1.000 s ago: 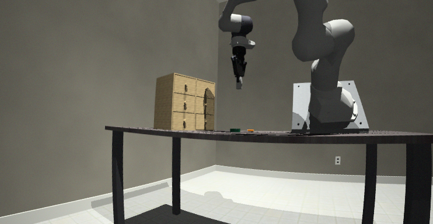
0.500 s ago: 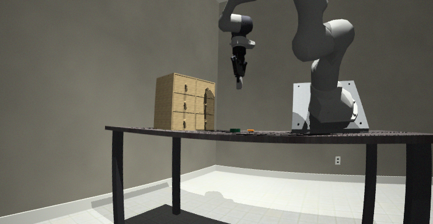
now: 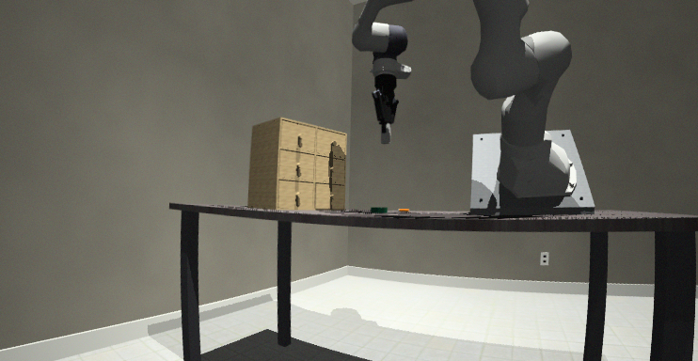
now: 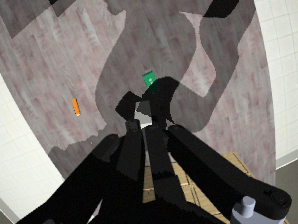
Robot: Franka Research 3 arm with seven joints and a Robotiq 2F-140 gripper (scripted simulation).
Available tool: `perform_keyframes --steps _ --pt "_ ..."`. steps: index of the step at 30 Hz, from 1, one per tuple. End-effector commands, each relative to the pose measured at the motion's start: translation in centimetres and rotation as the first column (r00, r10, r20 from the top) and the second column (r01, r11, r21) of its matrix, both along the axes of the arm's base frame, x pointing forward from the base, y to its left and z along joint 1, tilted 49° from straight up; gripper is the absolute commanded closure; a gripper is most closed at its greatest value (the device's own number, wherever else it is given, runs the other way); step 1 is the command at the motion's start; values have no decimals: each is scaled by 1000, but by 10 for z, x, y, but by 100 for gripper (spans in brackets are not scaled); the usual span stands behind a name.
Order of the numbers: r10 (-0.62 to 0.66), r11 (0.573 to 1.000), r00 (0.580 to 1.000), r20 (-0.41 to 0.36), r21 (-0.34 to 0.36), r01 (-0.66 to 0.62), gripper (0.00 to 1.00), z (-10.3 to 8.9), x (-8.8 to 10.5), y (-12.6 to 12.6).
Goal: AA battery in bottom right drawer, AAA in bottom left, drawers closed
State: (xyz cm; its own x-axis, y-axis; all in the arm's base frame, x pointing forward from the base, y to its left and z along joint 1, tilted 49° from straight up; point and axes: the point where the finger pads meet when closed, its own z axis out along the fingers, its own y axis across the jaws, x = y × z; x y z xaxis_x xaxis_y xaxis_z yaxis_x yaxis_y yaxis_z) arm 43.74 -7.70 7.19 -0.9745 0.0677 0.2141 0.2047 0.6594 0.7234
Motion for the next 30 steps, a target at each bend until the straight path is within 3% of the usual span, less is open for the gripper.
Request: perform_keyframes --steps 1,6,9,11,14,15,18,19,22,23,27,28,30 --pt "0 1000 1000 -5 -3 0 100 1 0 -1" --pt "21 1000 999 25 3 -21 100 1 1 1" --pt "100 995 988 119 10 -102 100 6 4 5" --pt "190 980 954 230 8 -197 100 12 8 10" --pt "190 980 954 230 8 -197 100 12 8 10" --pt "245 966 922 299 1 -257 100 15 10 13" --pt "245 966 922 299 1 -257 100 15 10 13" --pt "304 946 875 376 -12 -323 100 19 12 16" --pt "304 946 875 376 -12 -323 100 19 12 16" --pt "361 921 816 452 -33 -389 100 24 15 20" --pt "365 919 811 457 -34 -394 100 24 15 20" --pt "418 887 737 531 -63 -458 100 29 18 24" --pt "424 883 729 538 -66 -465 100 29 18 24"
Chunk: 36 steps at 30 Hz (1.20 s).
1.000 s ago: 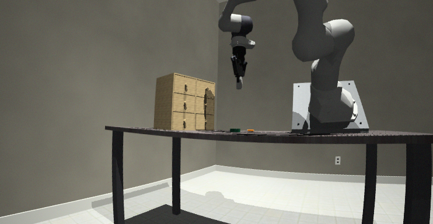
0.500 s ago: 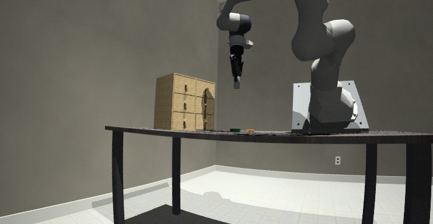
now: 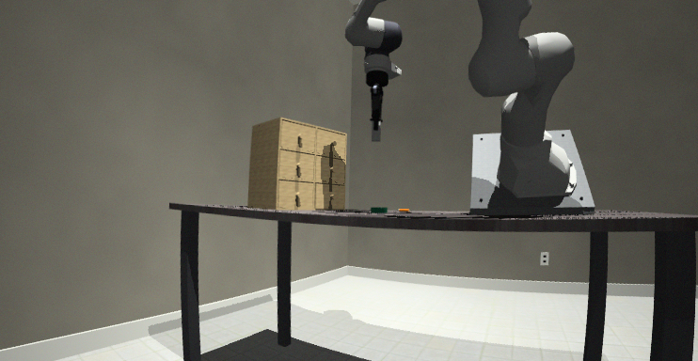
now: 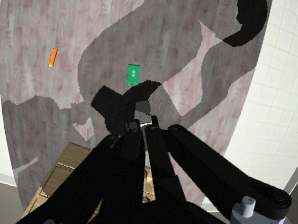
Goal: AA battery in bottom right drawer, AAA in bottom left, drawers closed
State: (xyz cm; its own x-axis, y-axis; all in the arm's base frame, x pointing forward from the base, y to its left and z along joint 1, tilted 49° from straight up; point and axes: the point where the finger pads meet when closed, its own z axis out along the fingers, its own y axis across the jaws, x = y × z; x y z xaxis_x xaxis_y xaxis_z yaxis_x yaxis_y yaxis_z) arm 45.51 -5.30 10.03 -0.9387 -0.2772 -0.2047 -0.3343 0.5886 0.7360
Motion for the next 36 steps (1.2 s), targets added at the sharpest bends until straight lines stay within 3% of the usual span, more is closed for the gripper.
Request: perform_keyframes --steps 1,2,3,7,8,9,12,13,14,17,18,19,22,23,24,28,29,30,34,35,36 --pt "134 991 979 156 0 -136 100 1 0 0" --pt "134 991 979 156 0 -136 100 1 0 0" --pt "204 978 948 243 -5 -209 100 6 3 5" --pt "216 975 942 258 -7 -222 100 6 3 5" --pt "277 958 901 335 -17 -288 100 11 6 9" --pt "293 952 888 355 -22 -305 100 11 6 9" --pt "295 951 886 358 -23 -308 100 11 6 9" --pt "349 929 833 429 -40 -368 100 17 8 14" --pt "363 922 817 447 -46 -384 100 17 8 14" --pt "369 919 811 454 -49 -390 100 17 8 14" --pt "414 893 749 517 -72 -444 100 22 11 19" --pt "427 885 730 533 -80 -459 100 22 11 19" --pt "433 881 720 542 -84 -466 100 22 11 19" --pt "471 851 651 596 -112 -513 100 27 13 23" --pt "482 841 629 611 -122 -526 100 27 13 23" --pt "488 836 615 619 -128 -534 100 27 13 23" --pt "524 795 520 674 -169 -583 100 33 16 28" --pt "532 785 498 685 -179 -593 100 33 16 28" --pt "532 785 498 685 -179 -593 100 33 16 28" --pt "561 736 382 734 -231 -637 100 38 18 33" --pt "564 730 370 739 -237 -641 100 38 18 33"
